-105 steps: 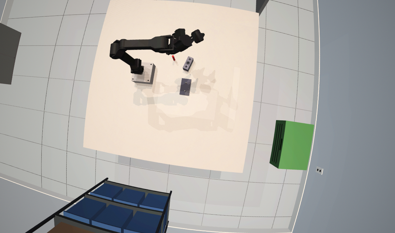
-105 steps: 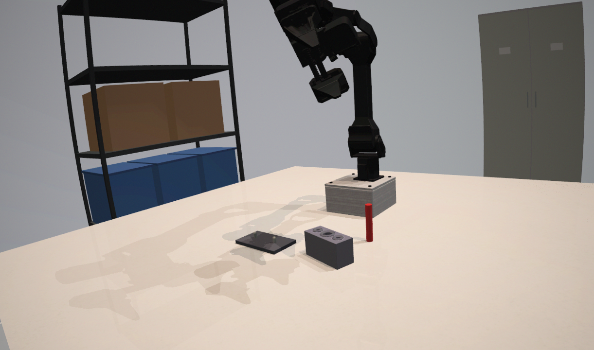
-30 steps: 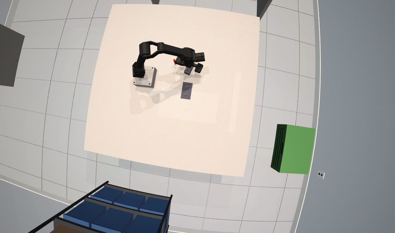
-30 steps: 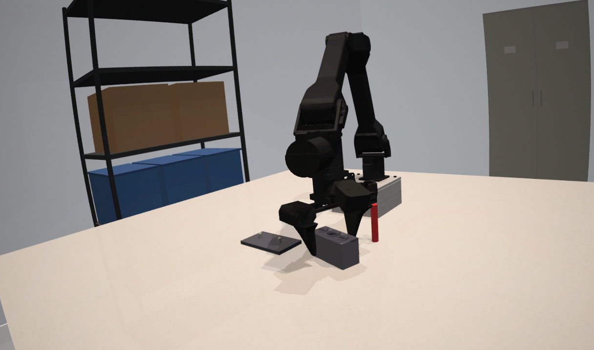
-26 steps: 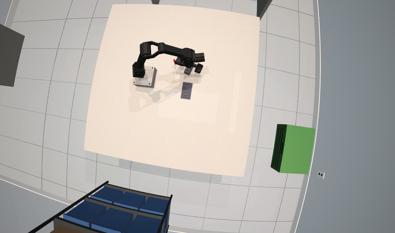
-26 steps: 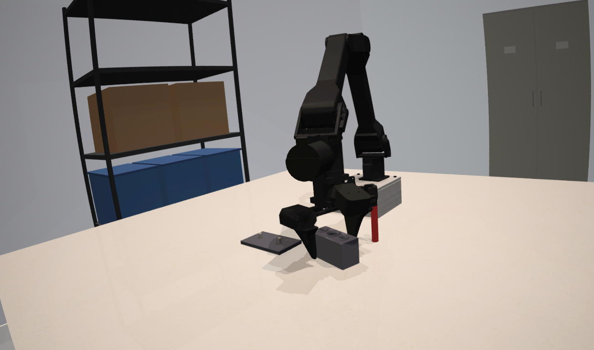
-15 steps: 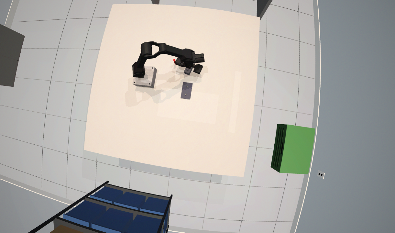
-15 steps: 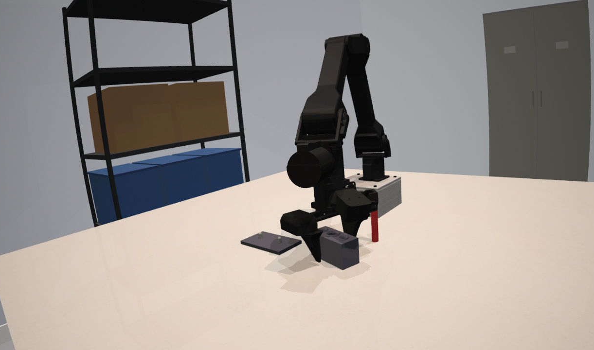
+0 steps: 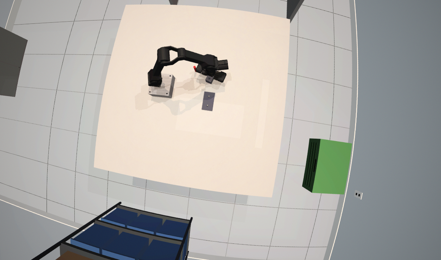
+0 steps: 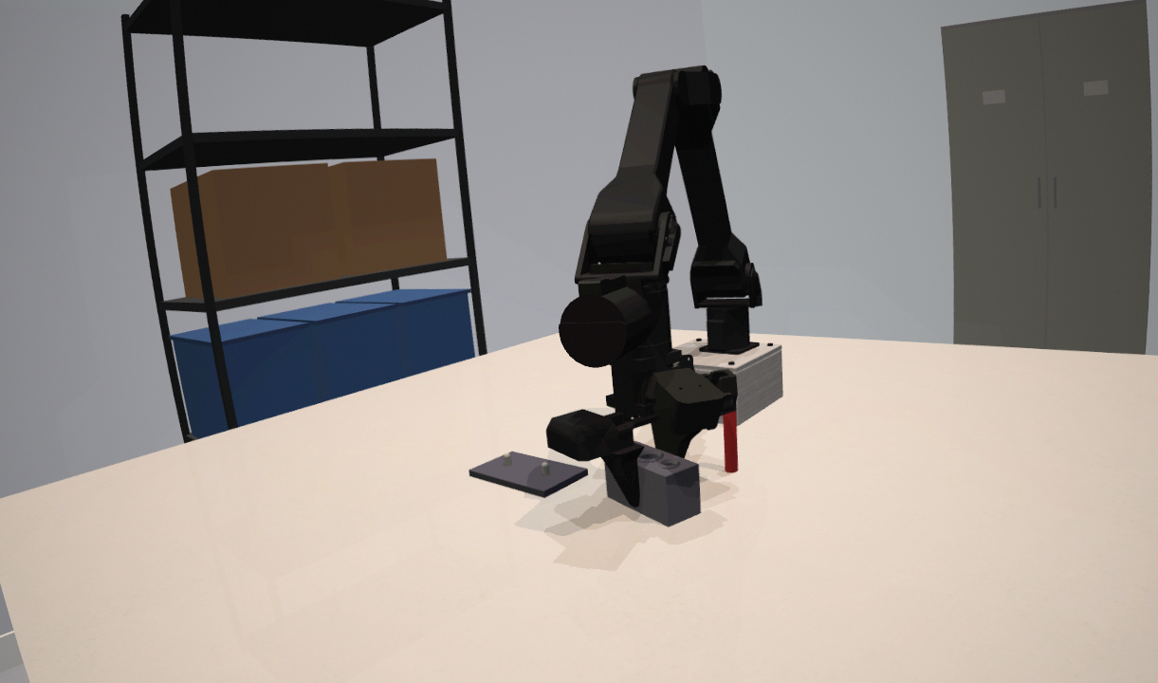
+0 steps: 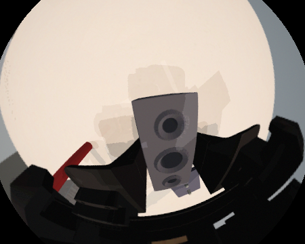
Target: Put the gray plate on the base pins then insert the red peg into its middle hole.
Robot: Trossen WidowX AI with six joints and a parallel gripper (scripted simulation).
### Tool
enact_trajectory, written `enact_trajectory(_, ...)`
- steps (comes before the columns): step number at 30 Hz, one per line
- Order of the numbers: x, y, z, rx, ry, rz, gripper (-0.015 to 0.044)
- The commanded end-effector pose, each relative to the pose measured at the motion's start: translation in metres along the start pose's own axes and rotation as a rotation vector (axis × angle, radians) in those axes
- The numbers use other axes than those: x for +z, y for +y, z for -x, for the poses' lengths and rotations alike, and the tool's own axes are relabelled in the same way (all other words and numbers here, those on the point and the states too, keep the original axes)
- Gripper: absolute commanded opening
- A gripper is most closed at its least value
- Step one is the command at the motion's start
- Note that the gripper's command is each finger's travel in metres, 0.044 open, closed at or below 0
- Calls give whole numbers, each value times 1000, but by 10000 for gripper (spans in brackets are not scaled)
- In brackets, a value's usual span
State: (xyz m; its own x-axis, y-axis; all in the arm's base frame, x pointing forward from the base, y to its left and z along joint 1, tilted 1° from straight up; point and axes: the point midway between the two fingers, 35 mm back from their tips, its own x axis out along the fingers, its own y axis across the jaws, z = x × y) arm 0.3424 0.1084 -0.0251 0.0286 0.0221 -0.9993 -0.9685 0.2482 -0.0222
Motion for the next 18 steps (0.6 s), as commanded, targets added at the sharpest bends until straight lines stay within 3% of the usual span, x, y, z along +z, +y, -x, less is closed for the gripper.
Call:
enact_trajectory(1,1,-2,7,-2,3,-5,0)
enact_trajectory(18,5,-9,59,-4,3,-5,0)
